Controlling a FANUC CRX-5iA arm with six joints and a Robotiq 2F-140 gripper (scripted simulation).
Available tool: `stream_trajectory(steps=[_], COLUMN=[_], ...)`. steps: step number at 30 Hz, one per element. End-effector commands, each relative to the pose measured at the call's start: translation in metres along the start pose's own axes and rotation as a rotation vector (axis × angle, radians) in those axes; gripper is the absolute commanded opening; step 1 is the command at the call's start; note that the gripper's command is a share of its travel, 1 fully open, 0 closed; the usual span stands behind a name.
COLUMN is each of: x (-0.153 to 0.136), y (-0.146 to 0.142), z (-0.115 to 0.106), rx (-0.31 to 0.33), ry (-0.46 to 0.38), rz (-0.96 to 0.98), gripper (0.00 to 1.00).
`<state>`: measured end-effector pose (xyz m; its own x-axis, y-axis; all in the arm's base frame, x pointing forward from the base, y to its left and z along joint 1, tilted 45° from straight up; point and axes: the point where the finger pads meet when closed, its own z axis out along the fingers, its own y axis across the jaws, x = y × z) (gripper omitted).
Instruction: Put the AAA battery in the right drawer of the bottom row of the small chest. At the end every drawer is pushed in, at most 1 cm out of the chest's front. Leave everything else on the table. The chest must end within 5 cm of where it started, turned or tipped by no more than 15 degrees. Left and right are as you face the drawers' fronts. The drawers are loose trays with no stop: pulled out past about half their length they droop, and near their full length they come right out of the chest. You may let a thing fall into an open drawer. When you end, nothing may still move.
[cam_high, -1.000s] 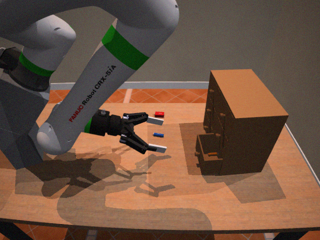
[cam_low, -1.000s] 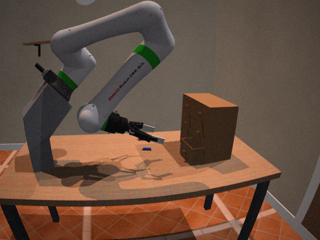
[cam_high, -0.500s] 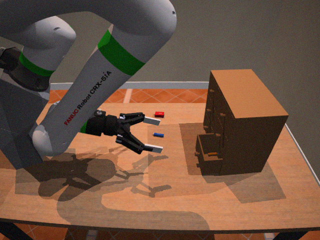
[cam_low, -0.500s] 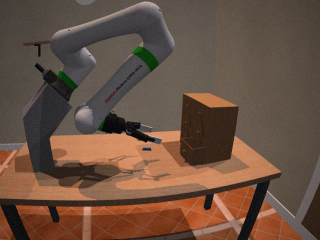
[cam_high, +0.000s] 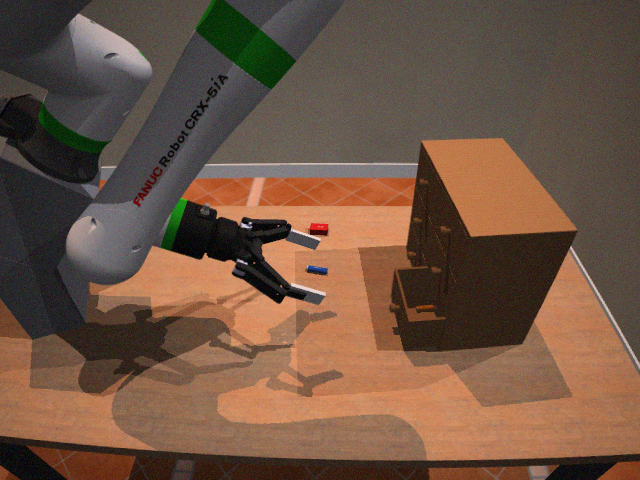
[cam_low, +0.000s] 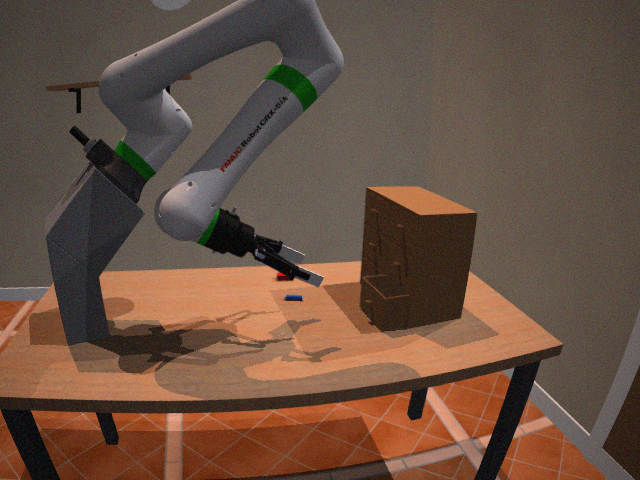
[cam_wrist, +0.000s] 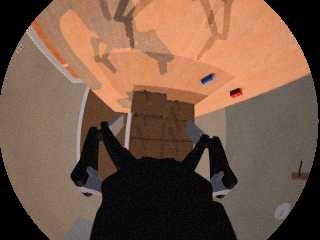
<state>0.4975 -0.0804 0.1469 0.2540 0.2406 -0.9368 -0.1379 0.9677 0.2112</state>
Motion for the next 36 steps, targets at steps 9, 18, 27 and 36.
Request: stream_trajectory(steps=[9, 18, 27, 36], x=[-0.007, -0.015, -0.026, -0.031], y=[0.002, -0.002, -0.003, -0.001], z=[-0.004, -0.01, -0.014, -0.016], rx=[-0.012, 0.0, 0.006, -0.01], ry=[0.344, 0.591, 0.777, 0.972], rz=[0.005, -0.003, -0.016, -0.013], gripper=[1.0, 1.0, 1.0, 1.0])
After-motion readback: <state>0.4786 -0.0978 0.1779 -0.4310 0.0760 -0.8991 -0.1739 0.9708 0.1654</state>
